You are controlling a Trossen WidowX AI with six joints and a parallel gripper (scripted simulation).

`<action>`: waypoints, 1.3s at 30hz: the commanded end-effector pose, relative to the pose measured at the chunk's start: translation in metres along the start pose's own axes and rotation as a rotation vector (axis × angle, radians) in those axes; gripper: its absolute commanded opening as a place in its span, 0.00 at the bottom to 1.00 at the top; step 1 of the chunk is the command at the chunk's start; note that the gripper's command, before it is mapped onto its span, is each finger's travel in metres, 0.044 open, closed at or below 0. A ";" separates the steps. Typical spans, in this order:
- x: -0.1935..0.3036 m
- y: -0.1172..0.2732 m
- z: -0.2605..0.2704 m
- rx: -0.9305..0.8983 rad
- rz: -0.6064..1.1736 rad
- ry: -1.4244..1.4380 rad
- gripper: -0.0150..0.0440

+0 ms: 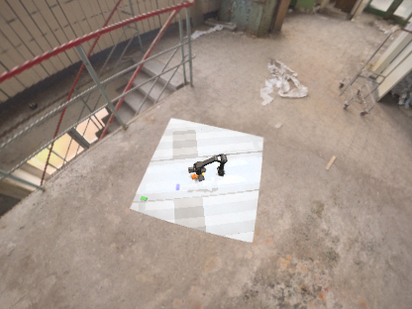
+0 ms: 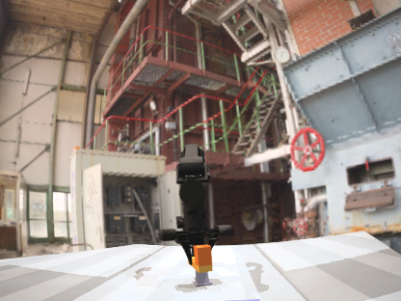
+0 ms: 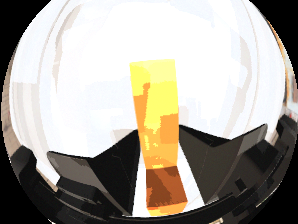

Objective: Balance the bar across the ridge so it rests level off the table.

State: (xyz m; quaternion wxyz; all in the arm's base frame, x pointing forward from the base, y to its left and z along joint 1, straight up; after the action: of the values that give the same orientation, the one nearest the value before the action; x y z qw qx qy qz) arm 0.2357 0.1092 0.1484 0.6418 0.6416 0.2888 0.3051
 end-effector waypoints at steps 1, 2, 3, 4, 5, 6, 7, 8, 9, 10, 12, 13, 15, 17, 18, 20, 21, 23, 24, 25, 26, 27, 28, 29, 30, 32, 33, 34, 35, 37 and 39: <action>0.000 0.000 0.000 0.000 0.000 0.000 0.57; 0.000 0.000 0.000 0.000 0.000 0.000 0.57; 0.000 0.000 0.000 0.000 0.000 0.000 0.57; 0.000 0.000 0.000 0.000 0.000 0.000 0.57; 0.000 0.000 0.000 0.000 0.000 0.000 0.57; 0.000 0.000 0.000 0.000 0.000 0.000 0.57; 0.000 0.000 0.000 0.000 0.000 0.000 0.57; 0.000 0.000 0.000 0.000 0.000 0.000 0.57; 0.000 0.000 0.000 0.000 0.000 0.000 0.57; 0.000 0.000 0.000 0.000 0.000 0.000 0.57; 0.000 0.000 0.000 0.000 0.000 0.000 0.57; 0.000 0.000 0.000 0.000 0.000 0.000 0.61; 0.000 0.000 0.000 0.000 0.000 0.000 0.70; 0.000 0.000 0.000 0.000 0.000 0.000 0.79; 0.000 0.000 0.000 0.000 0.000 0.000 0.83; 0.000 0.000 0.000 0.000 0.000 0.000 0.92; 0.000 0.000 0.000 0.000 0.000 0.000 0.97; 0.000 0.000 0.000 0.000 0.000 0.000 1.00; 0.000 0.000 0.000 0.000 0.000 0.000 1.00; 0.000 0.002 0.000 0.000 0.000 0.000 1.00; 0.001 0.008 0.001 0.000 0.000 0.000 1.00; 0.003 0.018 0.001 0.000 0.000 0.000 1.00; 0.004 0.031 0.002 0.000 0.000 0.000 1.00; 0.005 0.043 0.002 0.000 0.000 0.000 1.00; 0.005 0.056 0.002 0.000 0.000 0.000 1.00; 0.003 0.082 0.001 -0.001 0.000 0.000 1.00; 0.002 0.092 0.001 -0.001 0.000 0.000 1.00; 0.001 0.098 0.000 -0.001 0.000 0.000 1.00; 0.000 0.100 0.000 -0.001 0.000 0.000 1.00; 0.000 0.100 0.000 -0.001 0.000 0.000 1.00; 0.000 0.100 0.000 -0.001 0.000 0.000 1.00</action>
State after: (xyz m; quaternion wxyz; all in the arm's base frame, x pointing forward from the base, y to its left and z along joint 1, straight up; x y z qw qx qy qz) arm 0.2344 0.1086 0.2478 0.6417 0.6415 0.2830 0.3107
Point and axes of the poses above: the point midway between the two fingers, 35 mm back from their tips, its own y axis back along the fingers, its own z axis across the jaws, x = y × z, the point moved 6 cm from there along y, back along the fingers, and after that the axes turned 11 degrees about y, right-handed, at the moved point
